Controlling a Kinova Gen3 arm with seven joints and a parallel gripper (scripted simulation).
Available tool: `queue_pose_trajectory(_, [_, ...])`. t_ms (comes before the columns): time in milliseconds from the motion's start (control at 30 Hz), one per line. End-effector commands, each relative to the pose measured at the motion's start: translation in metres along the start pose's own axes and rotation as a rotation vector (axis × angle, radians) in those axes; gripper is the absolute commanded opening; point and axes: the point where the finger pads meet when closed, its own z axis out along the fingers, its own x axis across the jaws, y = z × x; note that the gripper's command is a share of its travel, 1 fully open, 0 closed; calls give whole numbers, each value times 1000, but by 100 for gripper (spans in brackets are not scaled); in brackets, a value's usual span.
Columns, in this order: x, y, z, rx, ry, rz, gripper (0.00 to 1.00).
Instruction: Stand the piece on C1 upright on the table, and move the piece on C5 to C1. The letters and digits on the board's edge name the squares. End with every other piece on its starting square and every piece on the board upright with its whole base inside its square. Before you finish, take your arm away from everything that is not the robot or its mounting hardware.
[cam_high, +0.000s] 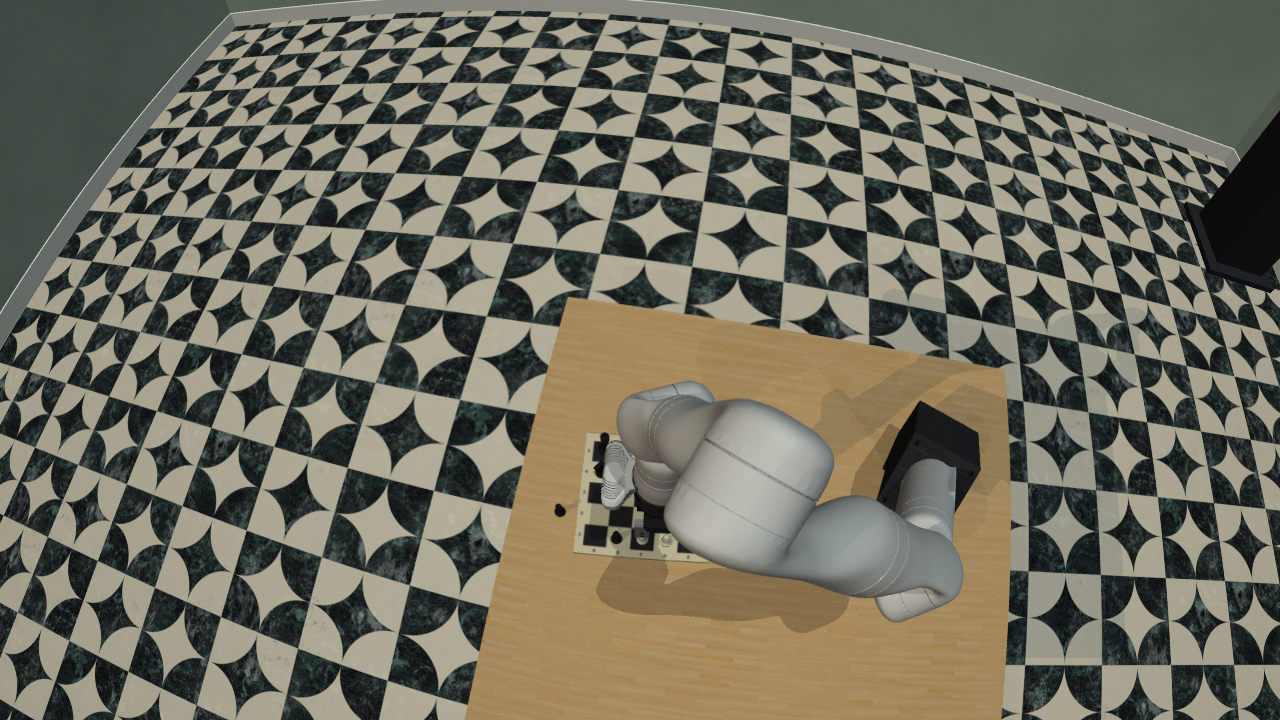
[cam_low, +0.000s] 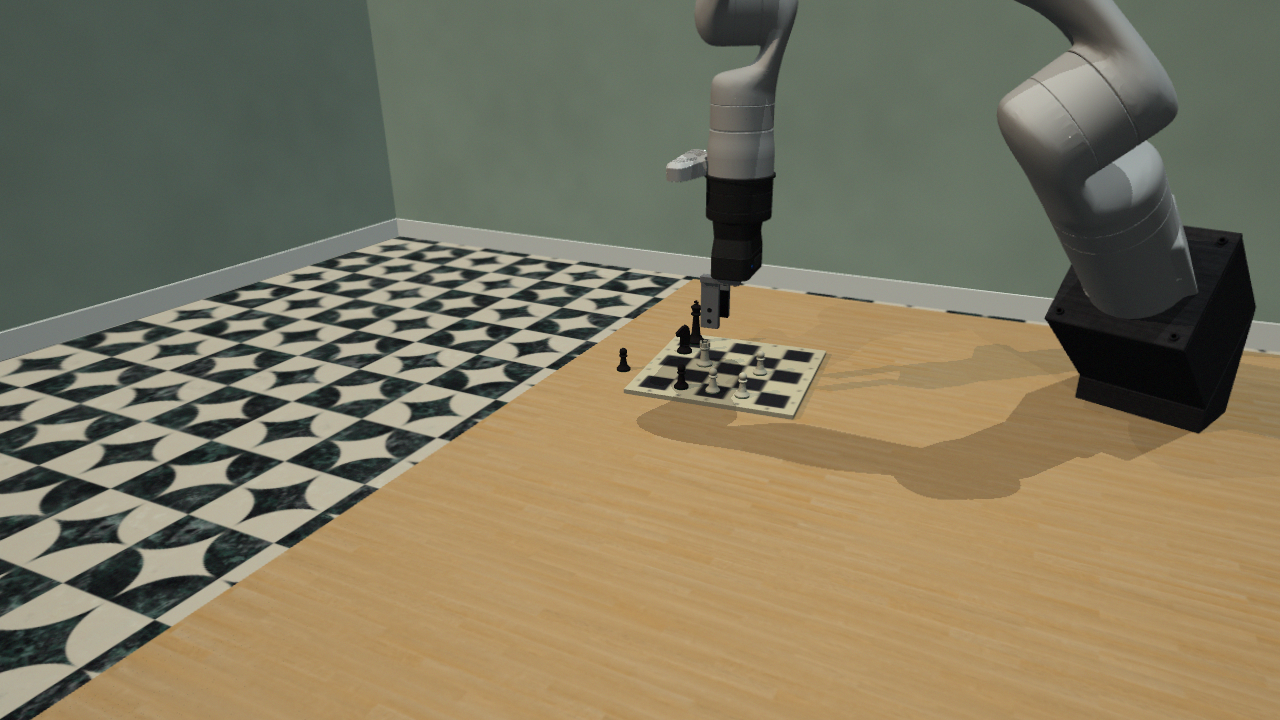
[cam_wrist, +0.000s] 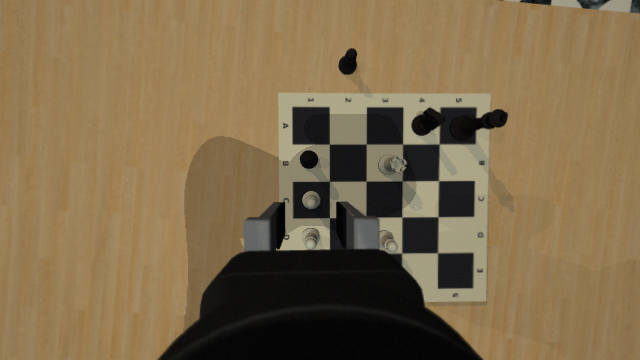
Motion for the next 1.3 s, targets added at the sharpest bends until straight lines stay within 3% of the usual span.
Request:
queue_pose_trajectory(0, [1, -1, -3, 5, 6, -1, 100])
queue_pose_trajectory(800, [1, -1, -4, 5, 6, -1, 100])
queue_pose_trajectory(1267, [1, -1, -47, 5, 6, -1, 100])
